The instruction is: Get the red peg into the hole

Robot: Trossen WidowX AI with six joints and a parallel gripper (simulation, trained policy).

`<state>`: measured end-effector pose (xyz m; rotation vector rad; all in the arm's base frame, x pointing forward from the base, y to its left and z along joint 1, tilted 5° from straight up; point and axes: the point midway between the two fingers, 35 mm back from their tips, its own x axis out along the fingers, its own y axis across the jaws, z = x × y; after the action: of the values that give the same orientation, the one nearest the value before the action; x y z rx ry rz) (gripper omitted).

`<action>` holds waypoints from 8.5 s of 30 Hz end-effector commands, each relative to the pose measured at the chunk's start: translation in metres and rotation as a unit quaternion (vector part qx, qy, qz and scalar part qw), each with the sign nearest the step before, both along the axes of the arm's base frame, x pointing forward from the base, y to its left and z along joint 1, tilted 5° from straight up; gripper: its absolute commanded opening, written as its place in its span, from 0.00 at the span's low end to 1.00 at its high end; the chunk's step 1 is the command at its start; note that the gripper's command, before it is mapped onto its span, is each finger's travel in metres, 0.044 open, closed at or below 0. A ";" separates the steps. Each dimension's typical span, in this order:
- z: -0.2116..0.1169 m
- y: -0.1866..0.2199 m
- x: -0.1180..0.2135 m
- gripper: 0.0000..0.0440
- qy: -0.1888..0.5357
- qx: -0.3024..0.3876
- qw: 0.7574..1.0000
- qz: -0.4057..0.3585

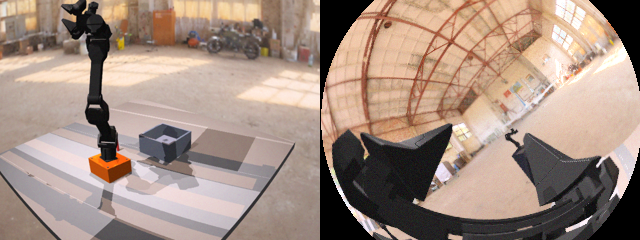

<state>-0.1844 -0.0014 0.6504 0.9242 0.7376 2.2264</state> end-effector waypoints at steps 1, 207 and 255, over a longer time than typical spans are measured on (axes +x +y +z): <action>0.003 0.005 0.006 0.95 0.011 0.006 1.000 -0.010; -0.550 -0.009 0.511 0.00 0.318 -0.714 0.142 -0.607; -0.543 -0.017 0.603 1.00 0.287 -0.722 0.311 -0.548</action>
<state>0.3699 -0.0347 0.0773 0.5654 1.4449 -0.5739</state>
